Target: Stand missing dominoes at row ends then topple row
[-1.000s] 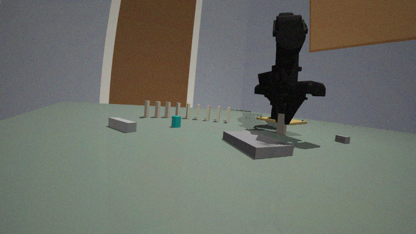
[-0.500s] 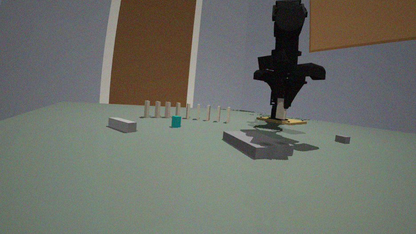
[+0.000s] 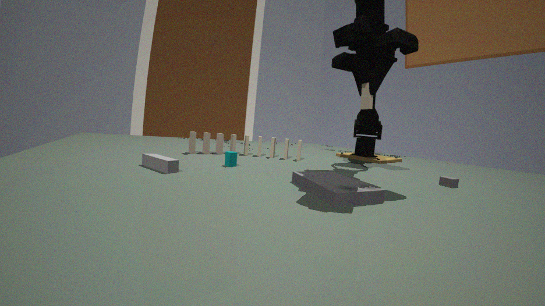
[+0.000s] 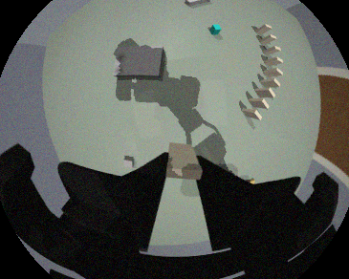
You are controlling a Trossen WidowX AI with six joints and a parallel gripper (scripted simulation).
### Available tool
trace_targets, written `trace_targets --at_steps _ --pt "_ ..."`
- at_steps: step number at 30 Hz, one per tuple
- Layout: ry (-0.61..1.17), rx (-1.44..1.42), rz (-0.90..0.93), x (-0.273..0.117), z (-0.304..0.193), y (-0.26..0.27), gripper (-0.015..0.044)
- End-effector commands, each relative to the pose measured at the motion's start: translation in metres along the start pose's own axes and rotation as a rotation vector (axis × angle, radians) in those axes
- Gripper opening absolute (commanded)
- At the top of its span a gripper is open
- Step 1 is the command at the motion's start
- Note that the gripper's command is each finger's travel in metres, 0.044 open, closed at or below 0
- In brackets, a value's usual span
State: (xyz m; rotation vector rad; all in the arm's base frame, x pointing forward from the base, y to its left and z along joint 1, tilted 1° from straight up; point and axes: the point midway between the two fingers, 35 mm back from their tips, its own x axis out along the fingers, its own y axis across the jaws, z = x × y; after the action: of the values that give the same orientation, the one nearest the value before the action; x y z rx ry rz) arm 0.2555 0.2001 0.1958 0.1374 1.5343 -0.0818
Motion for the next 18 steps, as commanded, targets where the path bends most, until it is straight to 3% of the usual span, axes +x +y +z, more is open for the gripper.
trace_targets --at_steps 1,8,18 --pt "-0.006 0.173 -0.006 -0.005 0.018 -0.054 0.0107" --pt "-0.012 0.477 -0.016 -0.004 0.025 -0.147 0.0107" --pt "-0.012 0.485 -0.016 0.011 0.028 -0.149 0.0107"
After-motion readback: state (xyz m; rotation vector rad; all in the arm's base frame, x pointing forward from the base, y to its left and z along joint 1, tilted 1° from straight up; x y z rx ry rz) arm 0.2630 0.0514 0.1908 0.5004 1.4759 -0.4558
